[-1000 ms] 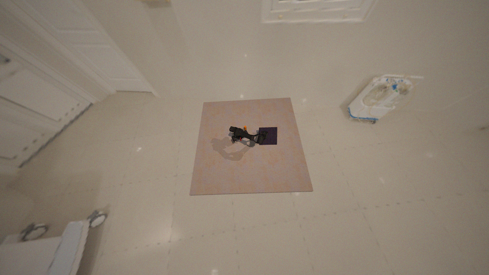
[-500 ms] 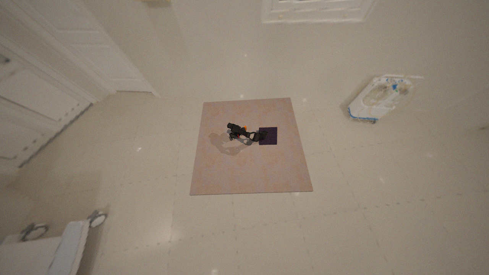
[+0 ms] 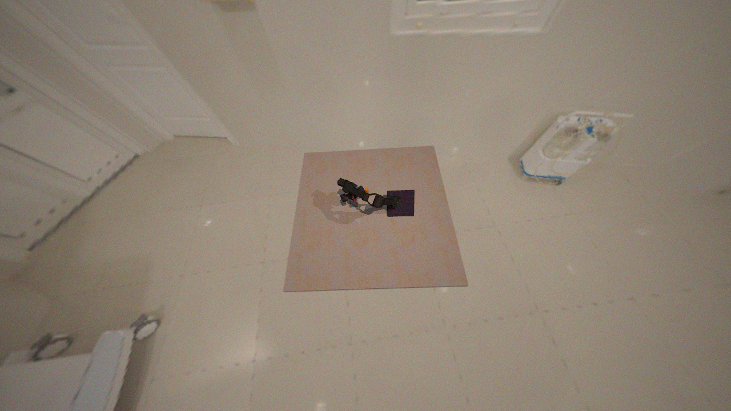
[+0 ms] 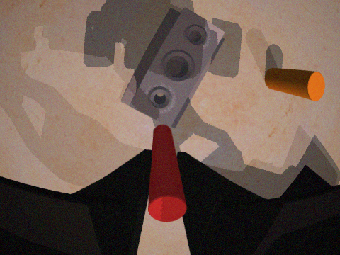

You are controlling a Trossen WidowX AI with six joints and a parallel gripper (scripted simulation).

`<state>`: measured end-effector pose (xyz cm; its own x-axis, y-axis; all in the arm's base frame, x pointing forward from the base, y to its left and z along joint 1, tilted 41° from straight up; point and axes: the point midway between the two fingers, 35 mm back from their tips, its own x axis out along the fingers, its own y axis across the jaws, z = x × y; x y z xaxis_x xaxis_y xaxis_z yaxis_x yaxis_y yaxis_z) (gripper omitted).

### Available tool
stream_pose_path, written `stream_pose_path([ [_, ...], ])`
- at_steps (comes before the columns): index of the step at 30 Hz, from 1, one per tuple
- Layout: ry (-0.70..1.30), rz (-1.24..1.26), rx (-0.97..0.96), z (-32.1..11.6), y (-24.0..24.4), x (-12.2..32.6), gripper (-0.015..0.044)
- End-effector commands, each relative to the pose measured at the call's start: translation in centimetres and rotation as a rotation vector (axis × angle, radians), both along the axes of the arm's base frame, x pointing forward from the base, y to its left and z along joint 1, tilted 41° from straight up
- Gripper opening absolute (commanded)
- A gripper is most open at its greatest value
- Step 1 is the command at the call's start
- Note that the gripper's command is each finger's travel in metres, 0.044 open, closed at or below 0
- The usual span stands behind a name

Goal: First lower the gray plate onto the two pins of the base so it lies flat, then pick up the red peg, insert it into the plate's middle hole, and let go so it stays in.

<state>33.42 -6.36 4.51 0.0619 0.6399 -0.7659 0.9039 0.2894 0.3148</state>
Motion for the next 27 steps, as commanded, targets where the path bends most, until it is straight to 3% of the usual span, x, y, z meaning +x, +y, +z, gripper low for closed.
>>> stream_pose_path([
  [1, -0.003, 0.003, -0.003, -0.8, -1.0, 0.5, 0.0],
  [14, -0.006, 0.005, 0.001, -3.5, -3.7, 1.4, 0.0],
  [27, -0.006, 0.005, 0.001, -3.5, -3.8, 1.4, 0.0],
])
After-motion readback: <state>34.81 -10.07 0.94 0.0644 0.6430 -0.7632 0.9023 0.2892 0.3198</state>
